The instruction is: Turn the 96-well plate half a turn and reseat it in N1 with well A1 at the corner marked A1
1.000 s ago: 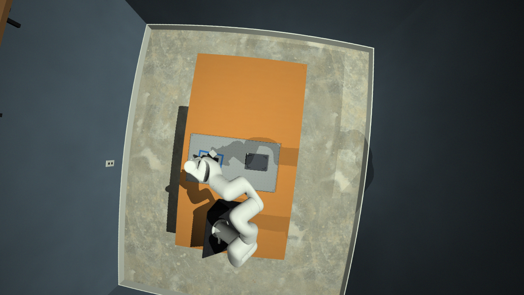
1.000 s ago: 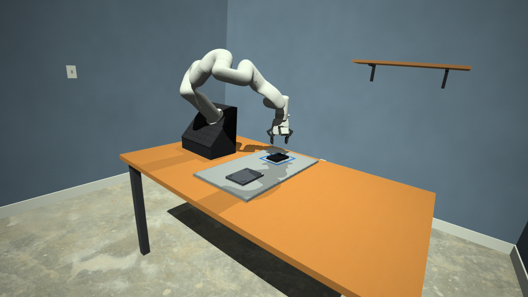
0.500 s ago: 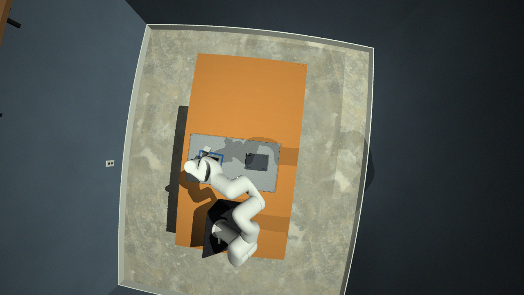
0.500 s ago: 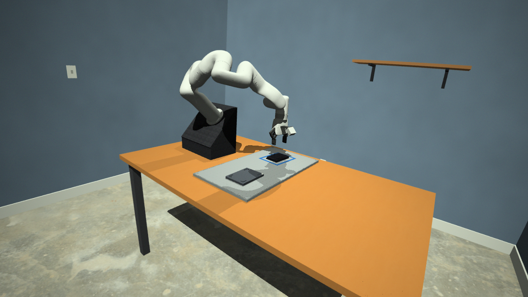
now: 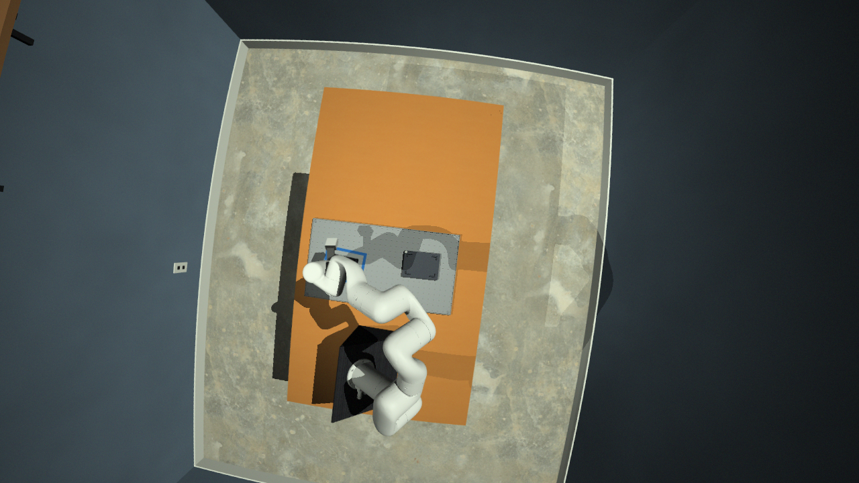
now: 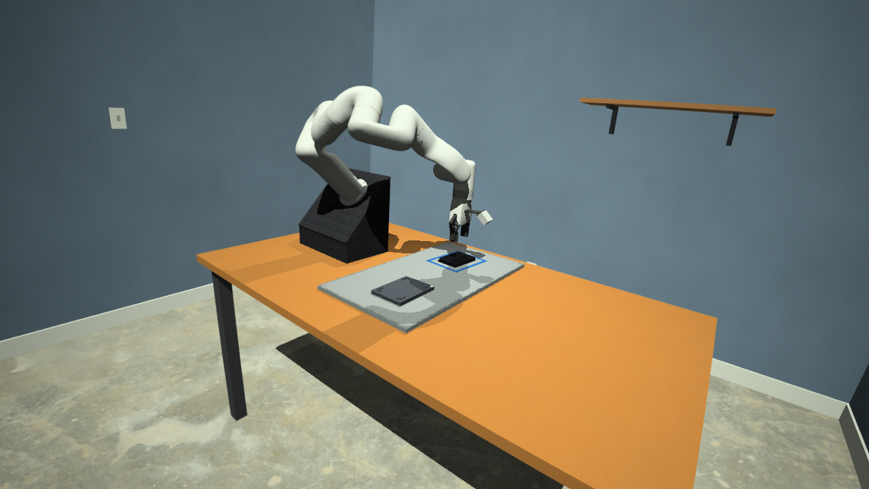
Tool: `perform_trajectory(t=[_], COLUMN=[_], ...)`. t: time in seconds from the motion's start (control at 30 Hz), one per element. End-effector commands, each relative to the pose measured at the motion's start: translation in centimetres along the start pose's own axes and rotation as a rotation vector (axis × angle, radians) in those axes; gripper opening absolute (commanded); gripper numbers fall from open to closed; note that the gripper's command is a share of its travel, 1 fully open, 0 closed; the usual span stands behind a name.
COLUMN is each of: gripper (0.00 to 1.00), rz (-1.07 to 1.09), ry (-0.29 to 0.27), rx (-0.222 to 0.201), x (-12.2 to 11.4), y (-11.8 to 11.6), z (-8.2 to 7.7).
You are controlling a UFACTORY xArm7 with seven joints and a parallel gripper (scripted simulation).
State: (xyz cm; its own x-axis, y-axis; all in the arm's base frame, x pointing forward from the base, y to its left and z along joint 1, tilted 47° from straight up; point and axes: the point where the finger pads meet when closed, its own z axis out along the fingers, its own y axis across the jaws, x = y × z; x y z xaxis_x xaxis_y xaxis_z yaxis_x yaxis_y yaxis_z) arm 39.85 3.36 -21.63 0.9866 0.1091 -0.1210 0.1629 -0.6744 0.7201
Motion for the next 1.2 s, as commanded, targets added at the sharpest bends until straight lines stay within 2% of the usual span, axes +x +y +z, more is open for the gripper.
perform_trajectory(t=[0.0, 0.5, 0.57, 1.07, 1.17], gripper=[1.00, 1.00, 1.00, 1.00, 1.00], rz=[-0.109, -0.609, -0.609, -1.109, -1.143], ry=[-0.004, -0.002, -0.002, -0.001, -0.001], rx=[0.005, 0.006, 0.006, 0.006, 0.006], x=[0.15, 0.15, 0.15, 0.15, 0.15], y=[-0.13, -0.13, -0.13, -0.13, -0.13], z=[-0.21, -0.21, -0.21, -0.22, -0.22])
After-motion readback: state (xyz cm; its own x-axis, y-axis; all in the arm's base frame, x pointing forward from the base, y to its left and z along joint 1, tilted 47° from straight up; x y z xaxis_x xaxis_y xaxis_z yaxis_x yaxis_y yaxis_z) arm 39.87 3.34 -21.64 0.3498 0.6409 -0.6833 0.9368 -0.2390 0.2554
